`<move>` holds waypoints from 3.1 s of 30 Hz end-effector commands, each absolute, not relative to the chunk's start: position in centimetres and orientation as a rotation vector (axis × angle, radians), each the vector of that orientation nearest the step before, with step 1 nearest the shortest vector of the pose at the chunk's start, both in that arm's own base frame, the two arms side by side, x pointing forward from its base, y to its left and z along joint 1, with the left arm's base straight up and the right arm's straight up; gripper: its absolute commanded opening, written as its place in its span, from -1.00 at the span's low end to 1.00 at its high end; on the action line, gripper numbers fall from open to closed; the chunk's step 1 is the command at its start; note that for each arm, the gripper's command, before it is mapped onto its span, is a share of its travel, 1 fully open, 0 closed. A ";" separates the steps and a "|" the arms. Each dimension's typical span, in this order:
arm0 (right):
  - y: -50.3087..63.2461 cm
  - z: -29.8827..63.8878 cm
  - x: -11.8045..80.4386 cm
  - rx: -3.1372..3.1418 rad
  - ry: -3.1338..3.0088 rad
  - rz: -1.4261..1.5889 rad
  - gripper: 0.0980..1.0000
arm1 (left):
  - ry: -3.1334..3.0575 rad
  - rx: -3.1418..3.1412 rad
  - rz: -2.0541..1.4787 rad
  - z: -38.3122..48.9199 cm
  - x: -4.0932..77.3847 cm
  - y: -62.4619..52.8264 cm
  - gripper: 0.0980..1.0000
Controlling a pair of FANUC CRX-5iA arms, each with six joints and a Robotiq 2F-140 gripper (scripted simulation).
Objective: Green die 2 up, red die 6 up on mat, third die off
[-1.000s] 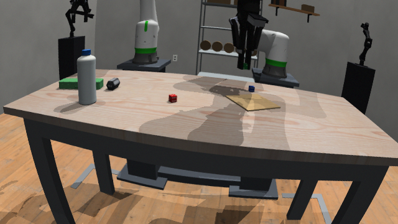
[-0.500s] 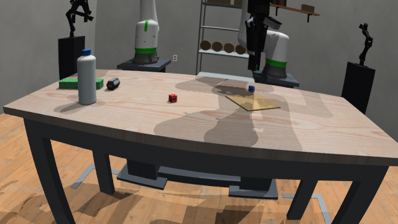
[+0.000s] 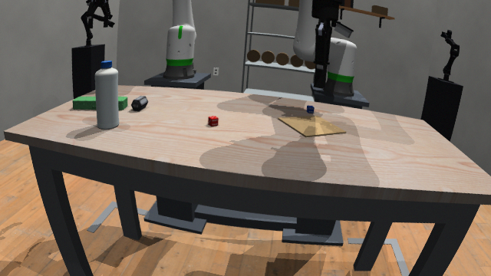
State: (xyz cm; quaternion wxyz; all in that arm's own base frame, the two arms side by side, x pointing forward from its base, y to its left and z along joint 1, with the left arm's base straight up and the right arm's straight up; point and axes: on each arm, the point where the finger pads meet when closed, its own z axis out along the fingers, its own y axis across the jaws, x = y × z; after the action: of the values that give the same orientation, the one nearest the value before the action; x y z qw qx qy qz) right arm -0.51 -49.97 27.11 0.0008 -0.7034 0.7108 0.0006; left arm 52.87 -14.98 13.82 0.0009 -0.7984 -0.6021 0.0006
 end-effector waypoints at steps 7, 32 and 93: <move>-50.0 27.2 -0.5 -2.210 2.233 0.000 1.00 | -1.892 -2.508 0.000 13.9 52.9 -15.0 -0.81; -50.0 27.2 -0.5 -2.210 2.233 0.000 1.00 | -1.892 -2.508 0.000 6.8 52.9 -15.0 -0.81; -50.0 27.2 -0.5 -2.210 2.233 0.000 1.00 | -1.892 -2.508 0.000 3.9 52.9 -15.0 -0.81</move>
State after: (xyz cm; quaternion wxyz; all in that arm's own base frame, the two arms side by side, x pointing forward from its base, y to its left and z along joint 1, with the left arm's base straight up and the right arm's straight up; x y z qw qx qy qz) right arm -0.51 -49.97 27.11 0.0008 -0.7034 0.7108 0.0006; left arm 52.84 -15.02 3.81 0.0009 -0.7984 -0.6021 0.0006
